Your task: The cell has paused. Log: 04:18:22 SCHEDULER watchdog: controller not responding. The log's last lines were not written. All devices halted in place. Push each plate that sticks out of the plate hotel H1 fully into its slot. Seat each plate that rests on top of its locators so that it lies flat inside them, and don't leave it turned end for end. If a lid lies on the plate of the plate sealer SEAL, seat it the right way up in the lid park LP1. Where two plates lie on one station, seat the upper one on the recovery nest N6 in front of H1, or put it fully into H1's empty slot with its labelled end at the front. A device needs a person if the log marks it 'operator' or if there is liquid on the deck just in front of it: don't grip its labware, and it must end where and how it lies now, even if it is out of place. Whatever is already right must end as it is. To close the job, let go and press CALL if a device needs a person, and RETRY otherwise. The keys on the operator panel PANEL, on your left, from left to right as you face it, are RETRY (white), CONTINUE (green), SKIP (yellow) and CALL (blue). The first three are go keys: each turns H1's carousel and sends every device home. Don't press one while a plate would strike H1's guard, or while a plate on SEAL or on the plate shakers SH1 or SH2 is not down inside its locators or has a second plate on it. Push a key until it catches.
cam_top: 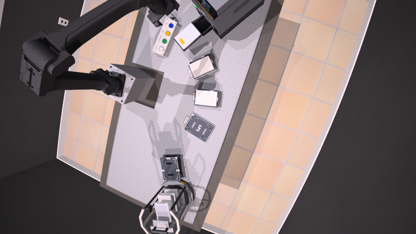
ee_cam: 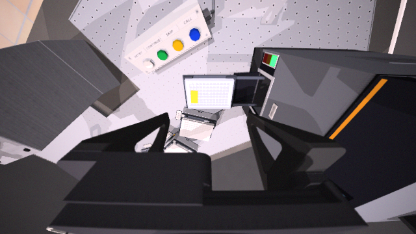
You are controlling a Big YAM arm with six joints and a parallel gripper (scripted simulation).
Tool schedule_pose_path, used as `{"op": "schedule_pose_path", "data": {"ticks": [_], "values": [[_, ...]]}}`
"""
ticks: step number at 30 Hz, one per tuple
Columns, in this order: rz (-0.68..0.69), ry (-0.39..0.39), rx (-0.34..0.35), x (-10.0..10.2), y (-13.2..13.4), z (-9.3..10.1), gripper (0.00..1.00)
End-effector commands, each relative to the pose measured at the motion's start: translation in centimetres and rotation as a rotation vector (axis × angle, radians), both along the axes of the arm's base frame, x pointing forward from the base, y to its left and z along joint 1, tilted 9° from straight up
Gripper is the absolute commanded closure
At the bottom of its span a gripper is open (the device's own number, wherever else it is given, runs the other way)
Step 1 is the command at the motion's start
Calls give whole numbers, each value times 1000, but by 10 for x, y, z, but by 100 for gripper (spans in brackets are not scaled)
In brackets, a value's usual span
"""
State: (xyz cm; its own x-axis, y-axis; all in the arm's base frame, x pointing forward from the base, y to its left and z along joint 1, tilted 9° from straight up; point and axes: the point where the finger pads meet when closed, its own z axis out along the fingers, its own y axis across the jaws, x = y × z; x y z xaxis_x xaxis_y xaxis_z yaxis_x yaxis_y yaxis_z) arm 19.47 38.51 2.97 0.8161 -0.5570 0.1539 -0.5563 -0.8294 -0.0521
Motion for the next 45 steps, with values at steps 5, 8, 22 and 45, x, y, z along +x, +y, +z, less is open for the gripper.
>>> {"op": "schedule_pose_path", "data": {"ticks": [5,8,22,45], "values": [[1,-22,55,5,26,20,0],[1,-22,55,5,26,20,0],[-286,-31,104,35,3,27,0],[-975,-51,219,99,-31,42,0]]}}
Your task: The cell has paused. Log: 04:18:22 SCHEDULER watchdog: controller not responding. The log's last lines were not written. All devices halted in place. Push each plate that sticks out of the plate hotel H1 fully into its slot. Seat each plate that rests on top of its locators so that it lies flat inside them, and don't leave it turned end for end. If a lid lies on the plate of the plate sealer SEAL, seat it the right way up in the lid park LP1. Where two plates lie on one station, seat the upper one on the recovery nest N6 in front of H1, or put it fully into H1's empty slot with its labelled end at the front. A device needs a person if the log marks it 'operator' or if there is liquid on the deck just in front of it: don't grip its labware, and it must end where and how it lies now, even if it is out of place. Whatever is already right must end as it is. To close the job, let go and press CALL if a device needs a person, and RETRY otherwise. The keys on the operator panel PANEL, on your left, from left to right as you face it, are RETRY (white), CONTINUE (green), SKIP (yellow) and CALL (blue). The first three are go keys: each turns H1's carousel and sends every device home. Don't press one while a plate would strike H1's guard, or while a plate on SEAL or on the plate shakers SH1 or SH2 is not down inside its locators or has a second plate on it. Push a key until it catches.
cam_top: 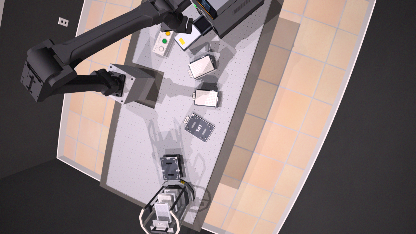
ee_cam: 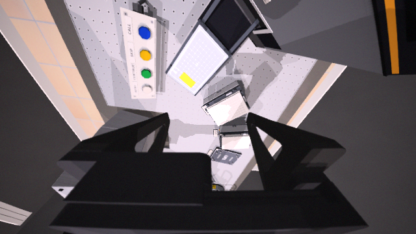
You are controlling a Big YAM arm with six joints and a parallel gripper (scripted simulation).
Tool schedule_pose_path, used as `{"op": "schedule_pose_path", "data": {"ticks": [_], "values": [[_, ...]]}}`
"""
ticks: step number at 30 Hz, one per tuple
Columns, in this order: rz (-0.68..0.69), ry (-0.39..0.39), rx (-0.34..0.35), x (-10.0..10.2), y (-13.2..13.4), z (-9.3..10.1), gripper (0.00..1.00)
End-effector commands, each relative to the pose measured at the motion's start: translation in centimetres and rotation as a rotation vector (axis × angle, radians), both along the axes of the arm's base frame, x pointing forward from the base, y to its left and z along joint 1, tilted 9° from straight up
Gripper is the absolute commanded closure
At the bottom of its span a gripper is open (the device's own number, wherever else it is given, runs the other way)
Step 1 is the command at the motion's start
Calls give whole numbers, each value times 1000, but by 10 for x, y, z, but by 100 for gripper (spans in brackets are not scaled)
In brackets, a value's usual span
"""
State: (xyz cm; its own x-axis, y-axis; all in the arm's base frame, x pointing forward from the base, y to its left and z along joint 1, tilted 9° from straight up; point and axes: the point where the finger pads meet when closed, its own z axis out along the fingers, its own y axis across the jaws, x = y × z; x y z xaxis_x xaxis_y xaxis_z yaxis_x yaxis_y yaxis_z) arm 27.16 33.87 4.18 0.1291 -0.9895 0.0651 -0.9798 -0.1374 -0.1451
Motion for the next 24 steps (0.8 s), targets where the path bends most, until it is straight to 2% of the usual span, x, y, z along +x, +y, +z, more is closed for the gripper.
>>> {"op": "schedule_pose_path", "data": {"ticks": [1,3,18,20,21,24], "values": [[-179,-43,82,25,13,30,0],[-179,-43,82,25,13,30,0],[-672,-44,135,68,-15,24,0],[-672,-44,135,68,-15,24,0],[-704,-53,159,72,-16,34,0],[-803,-51,161,80,-22,29,0]]}}
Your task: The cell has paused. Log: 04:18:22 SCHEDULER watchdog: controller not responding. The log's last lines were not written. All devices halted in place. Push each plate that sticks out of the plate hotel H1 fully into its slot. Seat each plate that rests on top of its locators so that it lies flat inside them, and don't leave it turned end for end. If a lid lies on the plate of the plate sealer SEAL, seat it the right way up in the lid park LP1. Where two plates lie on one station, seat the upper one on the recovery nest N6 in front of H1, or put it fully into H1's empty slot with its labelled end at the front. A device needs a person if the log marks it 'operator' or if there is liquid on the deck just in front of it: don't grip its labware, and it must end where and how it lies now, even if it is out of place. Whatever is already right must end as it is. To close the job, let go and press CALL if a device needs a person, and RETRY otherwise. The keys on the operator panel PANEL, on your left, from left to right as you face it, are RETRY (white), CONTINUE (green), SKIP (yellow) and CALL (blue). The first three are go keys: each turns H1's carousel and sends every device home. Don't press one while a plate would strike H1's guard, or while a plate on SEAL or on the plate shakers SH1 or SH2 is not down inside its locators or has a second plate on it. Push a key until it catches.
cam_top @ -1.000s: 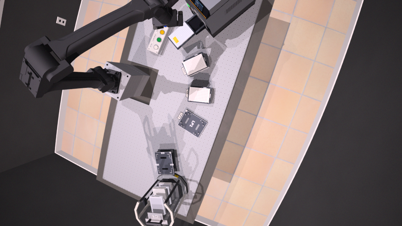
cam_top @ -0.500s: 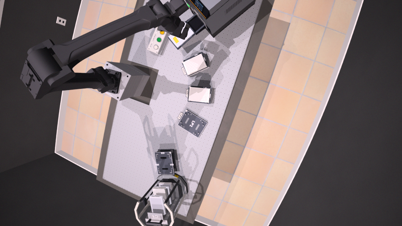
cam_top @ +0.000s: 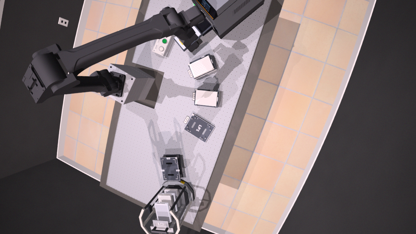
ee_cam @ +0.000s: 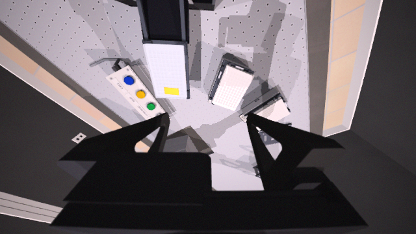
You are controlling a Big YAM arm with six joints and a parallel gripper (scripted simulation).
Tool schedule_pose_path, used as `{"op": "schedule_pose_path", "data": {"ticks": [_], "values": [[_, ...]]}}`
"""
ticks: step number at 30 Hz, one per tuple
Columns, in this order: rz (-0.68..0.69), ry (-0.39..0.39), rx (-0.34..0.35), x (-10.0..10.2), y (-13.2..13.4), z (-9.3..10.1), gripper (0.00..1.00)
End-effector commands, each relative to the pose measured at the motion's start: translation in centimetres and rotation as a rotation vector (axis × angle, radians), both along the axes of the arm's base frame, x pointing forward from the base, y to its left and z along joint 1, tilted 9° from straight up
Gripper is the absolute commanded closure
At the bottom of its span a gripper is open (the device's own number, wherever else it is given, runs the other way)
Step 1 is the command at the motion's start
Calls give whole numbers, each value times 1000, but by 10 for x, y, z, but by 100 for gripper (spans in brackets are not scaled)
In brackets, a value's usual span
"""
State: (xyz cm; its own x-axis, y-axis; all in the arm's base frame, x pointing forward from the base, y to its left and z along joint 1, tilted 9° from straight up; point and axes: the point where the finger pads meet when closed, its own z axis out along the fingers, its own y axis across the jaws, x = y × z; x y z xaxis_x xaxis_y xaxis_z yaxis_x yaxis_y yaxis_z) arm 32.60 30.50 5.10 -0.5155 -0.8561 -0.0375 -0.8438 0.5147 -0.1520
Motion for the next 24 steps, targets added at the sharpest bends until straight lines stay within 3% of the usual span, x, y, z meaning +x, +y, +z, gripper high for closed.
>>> {"op": "schedule_pose_path", "data": {"ticks": [1,8,11,13,22,24], "values": [[-166,-33,55,28,10,19,0],[-353,-46,92,44,1,26,0],[-451,-66,130,51,-7,40,0],[-451,-66,130,51,-7,40,0],[-746,-73,176,69,-32,39,0],[-752,-71,175,73,-37,39,0]]}}
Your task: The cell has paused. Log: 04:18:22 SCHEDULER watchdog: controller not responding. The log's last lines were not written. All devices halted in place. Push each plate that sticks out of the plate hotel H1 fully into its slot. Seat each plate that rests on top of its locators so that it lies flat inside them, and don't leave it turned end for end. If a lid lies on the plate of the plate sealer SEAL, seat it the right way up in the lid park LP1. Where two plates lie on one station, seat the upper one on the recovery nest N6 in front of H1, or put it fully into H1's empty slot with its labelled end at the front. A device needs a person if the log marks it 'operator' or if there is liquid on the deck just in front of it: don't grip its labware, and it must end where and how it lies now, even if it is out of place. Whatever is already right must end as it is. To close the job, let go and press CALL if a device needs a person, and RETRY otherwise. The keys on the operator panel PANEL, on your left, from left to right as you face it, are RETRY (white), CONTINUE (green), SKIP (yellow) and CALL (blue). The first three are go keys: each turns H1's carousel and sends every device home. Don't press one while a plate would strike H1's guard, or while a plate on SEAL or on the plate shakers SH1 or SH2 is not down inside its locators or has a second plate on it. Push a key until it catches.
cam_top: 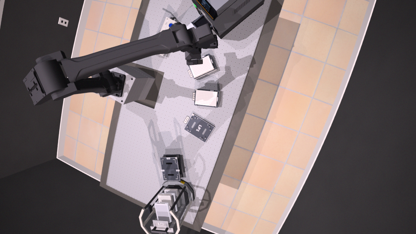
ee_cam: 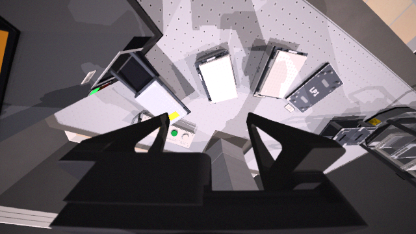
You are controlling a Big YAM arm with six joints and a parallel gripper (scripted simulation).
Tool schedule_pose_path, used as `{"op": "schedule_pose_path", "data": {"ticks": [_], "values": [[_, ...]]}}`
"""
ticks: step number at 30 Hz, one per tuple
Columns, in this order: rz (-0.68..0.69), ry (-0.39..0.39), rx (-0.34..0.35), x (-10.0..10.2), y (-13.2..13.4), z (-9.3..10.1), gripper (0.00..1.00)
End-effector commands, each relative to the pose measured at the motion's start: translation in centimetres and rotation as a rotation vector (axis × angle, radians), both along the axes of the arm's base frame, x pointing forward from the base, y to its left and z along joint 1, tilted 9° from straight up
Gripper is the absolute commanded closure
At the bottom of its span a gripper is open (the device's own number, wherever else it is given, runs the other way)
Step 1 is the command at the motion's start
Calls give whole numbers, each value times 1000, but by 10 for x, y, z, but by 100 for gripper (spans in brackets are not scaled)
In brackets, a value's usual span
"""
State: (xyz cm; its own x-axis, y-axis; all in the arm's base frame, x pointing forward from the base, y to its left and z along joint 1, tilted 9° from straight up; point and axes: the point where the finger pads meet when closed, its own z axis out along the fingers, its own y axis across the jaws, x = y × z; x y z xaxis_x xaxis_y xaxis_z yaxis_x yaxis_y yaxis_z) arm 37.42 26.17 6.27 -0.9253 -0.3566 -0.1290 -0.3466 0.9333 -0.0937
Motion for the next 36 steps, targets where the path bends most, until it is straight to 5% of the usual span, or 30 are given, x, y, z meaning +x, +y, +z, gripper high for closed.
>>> {"op": "schedule_pose_path", "data": {"ticks": [1,36], "values": [[-98,-56,59,27,4,31,0],[-77,-39,33,86,-85,34,0]]}}
